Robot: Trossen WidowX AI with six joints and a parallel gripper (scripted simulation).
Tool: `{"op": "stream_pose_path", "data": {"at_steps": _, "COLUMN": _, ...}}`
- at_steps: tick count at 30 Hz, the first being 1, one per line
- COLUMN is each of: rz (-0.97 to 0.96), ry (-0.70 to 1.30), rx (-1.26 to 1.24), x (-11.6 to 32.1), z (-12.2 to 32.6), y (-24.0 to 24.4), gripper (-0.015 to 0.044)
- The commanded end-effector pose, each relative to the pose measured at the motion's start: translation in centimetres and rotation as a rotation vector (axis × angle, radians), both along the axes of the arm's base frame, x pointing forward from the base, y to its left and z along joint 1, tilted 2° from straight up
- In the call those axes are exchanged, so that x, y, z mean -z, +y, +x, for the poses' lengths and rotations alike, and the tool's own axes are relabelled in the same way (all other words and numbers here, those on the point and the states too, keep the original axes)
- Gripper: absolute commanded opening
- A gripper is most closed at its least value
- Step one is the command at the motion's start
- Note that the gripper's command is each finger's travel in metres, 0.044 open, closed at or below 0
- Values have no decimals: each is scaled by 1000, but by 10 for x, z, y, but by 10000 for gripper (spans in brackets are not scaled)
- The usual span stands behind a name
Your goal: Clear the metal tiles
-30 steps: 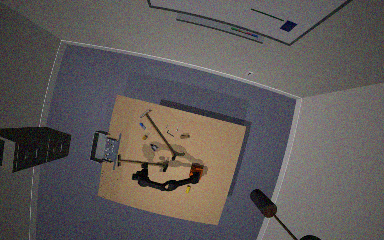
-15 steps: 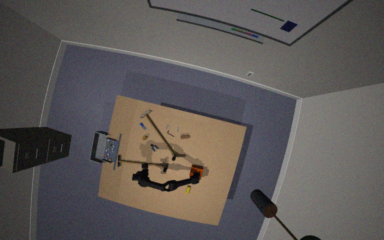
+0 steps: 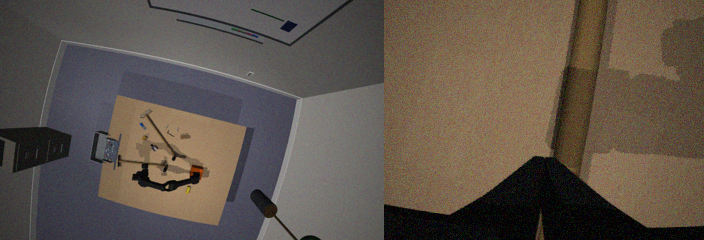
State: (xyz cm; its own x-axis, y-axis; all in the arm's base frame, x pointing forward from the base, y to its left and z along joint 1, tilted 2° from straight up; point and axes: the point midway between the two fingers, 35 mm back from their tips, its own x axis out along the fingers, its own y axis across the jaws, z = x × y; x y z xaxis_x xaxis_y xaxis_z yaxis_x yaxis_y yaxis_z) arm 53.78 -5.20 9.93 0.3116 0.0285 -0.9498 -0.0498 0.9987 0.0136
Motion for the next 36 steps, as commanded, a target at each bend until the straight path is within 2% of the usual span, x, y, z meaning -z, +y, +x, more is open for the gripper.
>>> {"op": "stream_pose_path", "data": {"at_steps": 1, "rz": 0, "ry": 0, "rx": 0, "x": 0, "z": 0, "y": 0, "gripper": 0}}
{"op": "stream_pose_path", "data": {"at_steps": 31, "rz": 0, "ry": 0, "rx": 0, "x": 0, "z": 0, "y": 0, "gripper": 0}}
{"op": "stream_pose_path", "data": {"at_steps": 36, "rz": -2, "ry": -27, "rx": 7, "x": -13, "z": -2, "y": -2, "gripper": 131}}
